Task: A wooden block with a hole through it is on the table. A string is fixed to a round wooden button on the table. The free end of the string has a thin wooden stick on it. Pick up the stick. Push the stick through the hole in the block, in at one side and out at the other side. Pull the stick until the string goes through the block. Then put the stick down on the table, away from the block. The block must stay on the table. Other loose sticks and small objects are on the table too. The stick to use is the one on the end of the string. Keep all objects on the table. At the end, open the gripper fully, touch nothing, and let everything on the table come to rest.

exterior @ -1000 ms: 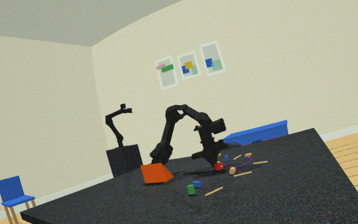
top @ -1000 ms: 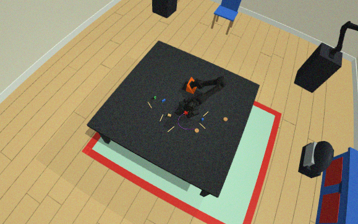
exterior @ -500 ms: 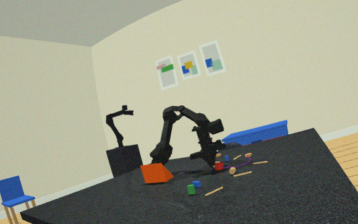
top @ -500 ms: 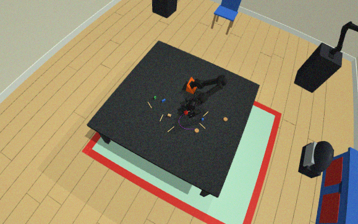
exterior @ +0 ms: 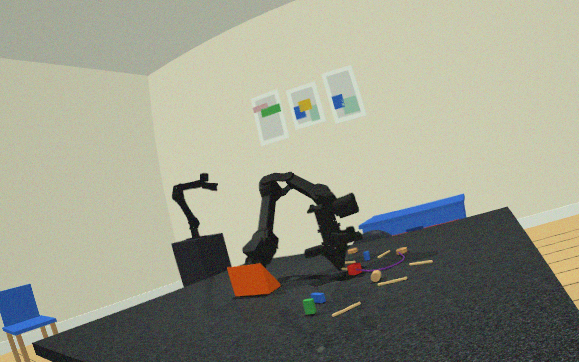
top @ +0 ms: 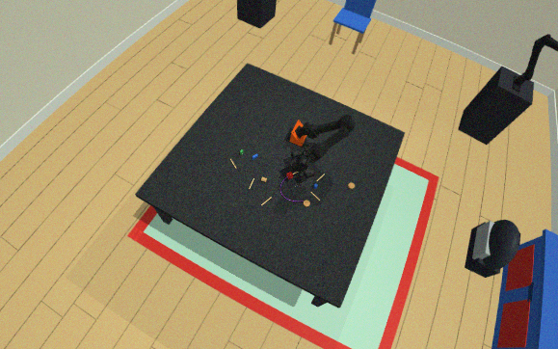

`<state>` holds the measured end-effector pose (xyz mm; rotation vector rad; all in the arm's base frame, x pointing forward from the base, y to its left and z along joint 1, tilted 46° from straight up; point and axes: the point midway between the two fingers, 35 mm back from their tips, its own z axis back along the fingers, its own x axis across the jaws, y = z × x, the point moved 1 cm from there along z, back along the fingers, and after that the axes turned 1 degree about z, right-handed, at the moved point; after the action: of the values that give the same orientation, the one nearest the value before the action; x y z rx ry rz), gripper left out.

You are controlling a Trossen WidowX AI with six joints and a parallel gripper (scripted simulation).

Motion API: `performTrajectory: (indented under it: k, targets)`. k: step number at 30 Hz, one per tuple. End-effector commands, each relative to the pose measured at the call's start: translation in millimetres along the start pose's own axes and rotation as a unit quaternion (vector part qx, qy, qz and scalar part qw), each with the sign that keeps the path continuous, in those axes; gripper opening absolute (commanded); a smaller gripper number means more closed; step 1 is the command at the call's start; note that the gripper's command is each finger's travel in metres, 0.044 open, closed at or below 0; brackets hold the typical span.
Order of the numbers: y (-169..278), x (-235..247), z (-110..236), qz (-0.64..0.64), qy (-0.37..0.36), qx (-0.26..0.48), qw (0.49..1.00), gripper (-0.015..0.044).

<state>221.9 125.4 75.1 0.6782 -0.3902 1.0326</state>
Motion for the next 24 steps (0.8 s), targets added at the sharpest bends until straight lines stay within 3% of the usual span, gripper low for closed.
performTrajectory:
  k: [1, 24]
  targets:
    - [6.0, -1.6, -0.1, -0.004, 0.0, 0.003, 1.0, 0.0]
    - [29.4, -1.4, 2.7, 0.001, -0.002, 0.004, 1.0, 0.0]
